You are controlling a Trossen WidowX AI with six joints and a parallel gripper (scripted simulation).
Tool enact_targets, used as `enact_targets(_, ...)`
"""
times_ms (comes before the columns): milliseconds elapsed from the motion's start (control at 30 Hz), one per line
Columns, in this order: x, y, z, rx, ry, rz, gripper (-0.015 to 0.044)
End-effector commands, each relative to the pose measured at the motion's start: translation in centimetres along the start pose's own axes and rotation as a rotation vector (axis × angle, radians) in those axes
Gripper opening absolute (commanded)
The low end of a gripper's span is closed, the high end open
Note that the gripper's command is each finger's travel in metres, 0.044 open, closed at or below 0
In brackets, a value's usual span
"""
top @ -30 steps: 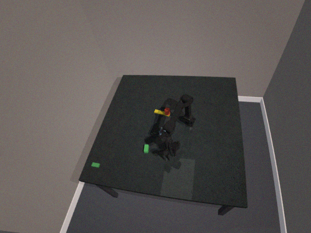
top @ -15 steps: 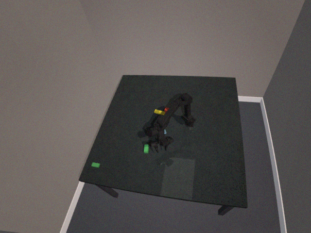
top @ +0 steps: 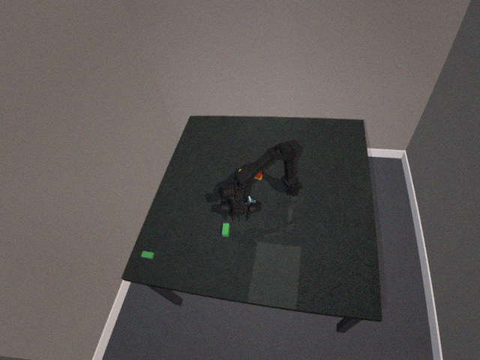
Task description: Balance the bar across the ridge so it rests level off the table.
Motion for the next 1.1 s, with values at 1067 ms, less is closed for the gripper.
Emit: enact_targets(1067, -11.5, 13.7, -0.6, 1.033, 0.162, 0.341, 0.0315)
Point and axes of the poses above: the point midway between the two fingers, 35 mm back from their tips, its own x axis out along the fingers, its own z axis across the jaws, y = z × x, the point moved 10 cm from there along -x, back along the fingers, and after that the axes turned 14 degrees about -x, right-handed, at the moved point
